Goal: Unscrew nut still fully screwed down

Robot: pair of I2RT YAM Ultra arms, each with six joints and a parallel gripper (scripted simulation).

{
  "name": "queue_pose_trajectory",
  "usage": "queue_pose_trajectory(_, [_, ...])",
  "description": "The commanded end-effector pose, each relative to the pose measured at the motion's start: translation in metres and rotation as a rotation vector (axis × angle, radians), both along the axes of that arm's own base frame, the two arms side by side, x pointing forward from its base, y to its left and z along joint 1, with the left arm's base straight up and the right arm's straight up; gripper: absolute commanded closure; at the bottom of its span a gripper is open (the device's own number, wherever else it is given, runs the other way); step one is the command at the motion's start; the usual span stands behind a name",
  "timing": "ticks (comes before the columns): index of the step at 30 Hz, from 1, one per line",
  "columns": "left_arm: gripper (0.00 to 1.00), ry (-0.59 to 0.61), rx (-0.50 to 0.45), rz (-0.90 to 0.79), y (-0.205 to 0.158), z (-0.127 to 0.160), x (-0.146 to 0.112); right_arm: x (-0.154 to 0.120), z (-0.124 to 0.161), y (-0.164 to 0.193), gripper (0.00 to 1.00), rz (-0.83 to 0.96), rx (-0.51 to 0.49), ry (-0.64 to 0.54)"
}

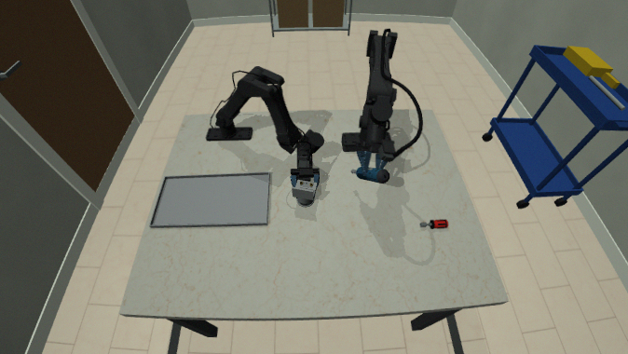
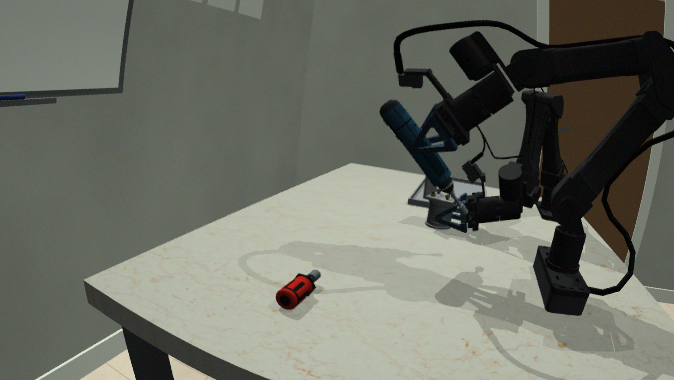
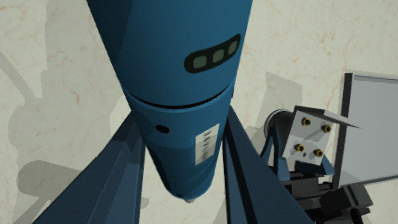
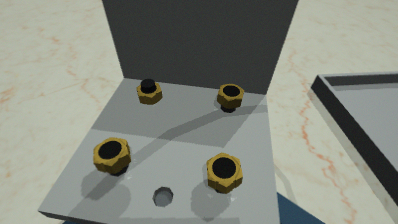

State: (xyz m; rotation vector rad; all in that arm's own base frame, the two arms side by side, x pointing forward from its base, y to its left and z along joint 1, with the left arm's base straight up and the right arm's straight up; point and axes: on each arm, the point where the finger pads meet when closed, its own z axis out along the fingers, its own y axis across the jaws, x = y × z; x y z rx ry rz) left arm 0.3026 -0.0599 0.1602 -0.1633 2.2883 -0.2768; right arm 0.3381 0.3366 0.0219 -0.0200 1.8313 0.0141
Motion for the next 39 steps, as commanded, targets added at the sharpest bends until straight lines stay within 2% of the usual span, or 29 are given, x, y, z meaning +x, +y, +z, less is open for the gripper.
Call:
queue_pose_trajectory(1, [0.58, -0.2, -0.014, -0.064, -0.017, 0.054, 0.013, 0.006, 0.014, 0.007, 0.41, -0.006, 0.04, -0.022])
queue_pose_trajectory(3, [0.58, -0.208, -0.003, -0.099, -0.024, 0.043, 0.008, 0.006, 0.014, 0.007, 0.41, -0.006, 0.04, -0.022])
queue_pose_trajectory(7, [0.58, -0.269, 0.004, -0.161, -0.038, 0.054, 0.004, 0.006, 0.014, 0.007, 0.41, -0.006, 0.04, -0.022])
queue_pose_trajectory(8, [0.58, -0.287, -0.003, -0.157, -0.039, 0.069, 0.007, 0.006, 0.014, 0.007, 0.41, -0.006, 0.04, -0.022])
queue_pose_trajectory(12, [0.58, -0.311, -0.001, -0.146, -0.035, 0.072, 0.009, 0.006, 0.014, 0.007, 0.41, -0.006, 0.04, -0.022])
queue_pose_trajectory(13, [0.58, -0.284, 0.005, -0.179, -0.042, 0.053, 0.002, 0.006, 0.014, 0.007, 0.41, -0.006, 0.04, -0.022])
queue_pose_trajectory(16, [0.58, -0.327, 0.005, -0.226, -0.052, 0.059, -0.004, 0.006, 0.014, 0.007, 0.41, -0.006, 0.04, -0.022])
queue_pose_trajectory(18, [0.58, -0.368, 0.002, -0.244, -0.059, 0.078, -0.005, 0.006, 0.014, 0.007, 0.41, -0.006, 0.04, -0.022])
queue_pose_trajectory(20, [0.58, -0.375, 0.01, -0.277, -0.065, 0.066, -0.011, 0.006, 0.014, 0.007, 0.41, -0.006, 0.04, -0.022])
queue_pose_trajectory(24, [0.58, -0.433, 0.011, -0.334, -0.078, 0.077, -0.018, 0.006, 0.014, 0.007, 0.41, -0.006, 0.04, -0.022])
queue_pose_trajectory(25, [0.58, -0.448, 0.004, -0.331, -0.079, 0.092, -0.017, 0.006, 0.014, 0.007, 0.41, -0.006, 0.04, -0.022])
queue_pose_trajectory(29, [0.58, -0.468, 0.006, -0.32, -0.075, 0.094, -0.015, 0.006, 0.014, 0.007, 0.41, -0.006, 0.04, -0.022])
queue_pose_trajectory(30, [0.58, -0.459, 0.011, -0.352, -0.081, 0.077, -0.021, 0.006, 0.014, 0.007, 0.41, -0.006, 0.04, -0.022])
queue_pose_trajectory(33, [0.58, -0.504, 0.006, -0.395, -0.09, 0.082, -0.029, 0.006, 0.014, 0.007, 0.41, -0.006, 0.04, -0.022])
queue_pose_trajectory(34, [0.58, -0.525, 0.002, -0.401, -0.093, 0.094, -0.031, 0.006, 0.014, 0.007, 0.41, -0.006, 0.04, -0.022])
queue_pose_trajectory(39, [0.58, -0.575, 0.005, -0.467, -0.106, 0.092, -0.044, 0.006, 0.014, 0.007, 0.41, -0.006, 0.04, -0.022])
